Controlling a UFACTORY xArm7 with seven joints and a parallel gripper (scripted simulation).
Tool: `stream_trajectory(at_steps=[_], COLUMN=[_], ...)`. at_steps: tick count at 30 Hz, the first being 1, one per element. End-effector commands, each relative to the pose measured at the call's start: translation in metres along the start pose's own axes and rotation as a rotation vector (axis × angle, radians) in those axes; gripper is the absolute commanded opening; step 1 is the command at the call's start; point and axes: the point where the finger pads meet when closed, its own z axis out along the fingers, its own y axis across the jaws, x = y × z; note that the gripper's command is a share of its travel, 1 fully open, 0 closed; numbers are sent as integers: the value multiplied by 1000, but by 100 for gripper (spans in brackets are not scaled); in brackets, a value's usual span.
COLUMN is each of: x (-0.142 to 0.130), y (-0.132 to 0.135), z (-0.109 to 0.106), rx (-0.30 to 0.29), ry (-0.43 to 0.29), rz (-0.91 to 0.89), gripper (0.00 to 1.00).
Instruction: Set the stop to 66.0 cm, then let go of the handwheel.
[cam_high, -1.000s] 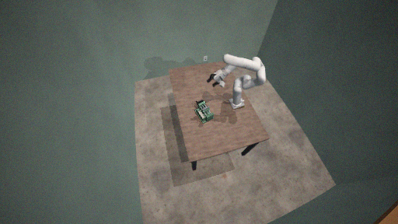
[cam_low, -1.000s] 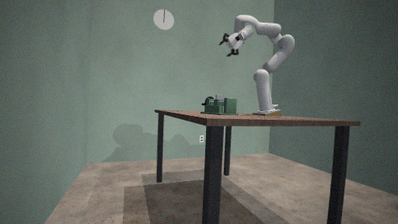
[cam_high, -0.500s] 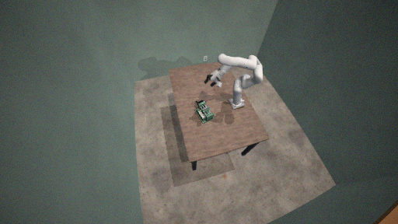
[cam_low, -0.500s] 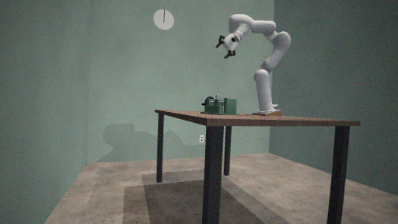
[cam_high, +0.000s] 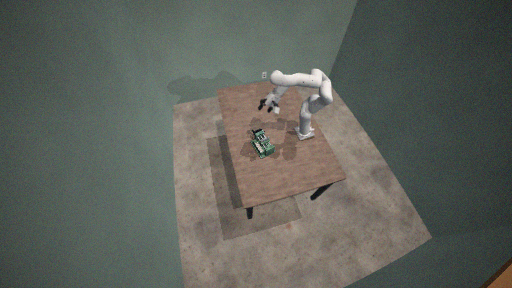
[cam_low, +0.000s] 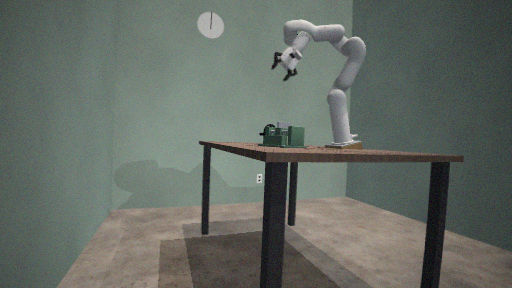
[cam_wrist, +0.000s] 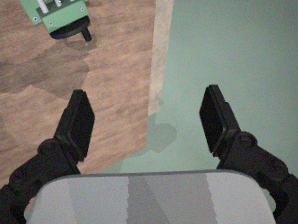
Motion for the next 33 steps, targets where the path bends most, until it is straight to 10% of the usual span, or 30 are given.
stream_trajectory(at_steps=[1, 5, 7, 19, 21, 33], x=[-1, -1, -17, -17, -31, -38], y=[2, 2, -1, -1, -7, -11], z=[1, 1, 33, 33, 64, 79], rx=[6, 6, 128, 128, 239, 289], ry=[-3, -3, 3, 3, 11, 16], rz=[-4, -4, -31, -31, -57, -70], gripper=[100, 100, 100, 100, 100, 100])
